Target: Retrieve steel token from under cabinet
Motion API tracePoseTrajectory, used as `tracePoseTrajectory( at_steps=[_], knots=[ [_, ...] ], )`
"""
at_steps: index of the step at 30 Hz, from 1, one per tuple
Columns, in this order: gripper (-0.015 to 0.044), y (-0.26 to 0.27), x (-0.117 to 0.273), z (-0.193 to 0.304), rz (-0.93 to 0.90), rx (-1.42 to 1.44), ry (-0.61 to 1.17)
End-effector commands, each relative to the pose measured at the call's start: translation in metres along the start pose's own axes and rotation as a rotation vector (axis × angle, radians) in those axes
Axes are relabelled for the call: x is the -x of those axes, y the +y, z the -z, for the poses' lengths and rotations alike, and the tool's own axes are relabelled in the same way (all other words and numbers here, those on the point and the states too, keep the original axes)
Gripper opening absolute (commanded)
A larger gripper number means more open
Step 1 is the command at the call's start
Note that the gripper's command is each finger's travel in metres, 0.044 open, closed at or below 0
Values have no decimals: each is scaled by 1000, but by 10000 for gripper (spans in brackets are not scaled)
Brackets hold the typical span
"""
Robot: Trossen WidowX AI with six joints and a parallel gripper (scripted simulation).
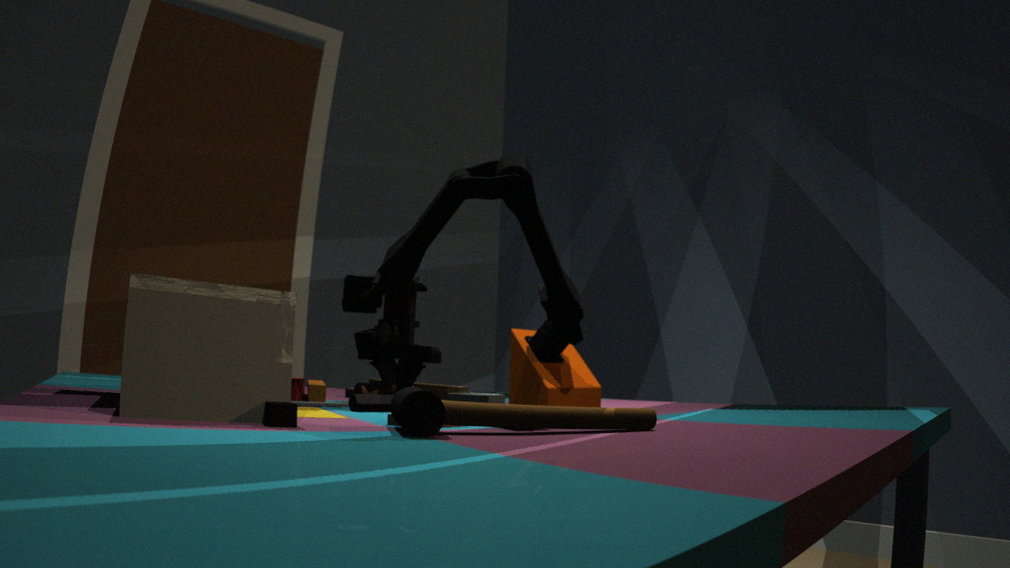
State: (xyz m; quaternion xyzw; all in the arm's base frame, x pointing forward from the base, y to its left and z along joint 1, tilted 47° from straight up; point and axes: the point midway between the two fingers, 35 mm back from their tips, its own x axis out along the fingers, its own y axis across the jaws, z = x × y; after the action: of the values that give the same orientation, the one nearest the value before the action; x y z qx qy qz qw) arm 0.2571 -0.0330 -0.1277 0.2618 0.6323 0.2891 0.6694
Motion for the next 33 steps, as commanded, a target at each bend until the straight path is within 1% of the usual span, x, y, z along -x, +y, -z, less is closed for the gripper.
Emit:
tracePoseTrajectory(
  at_steps=[1, 19, 33],
  knots=[
    [0, 0, -1, 8, -1, 0, 4],
    [0, -2, -1, 35, -1, -1, 5],
    [0, -13, 2, 31, 2, 38, 3]
  ],
)
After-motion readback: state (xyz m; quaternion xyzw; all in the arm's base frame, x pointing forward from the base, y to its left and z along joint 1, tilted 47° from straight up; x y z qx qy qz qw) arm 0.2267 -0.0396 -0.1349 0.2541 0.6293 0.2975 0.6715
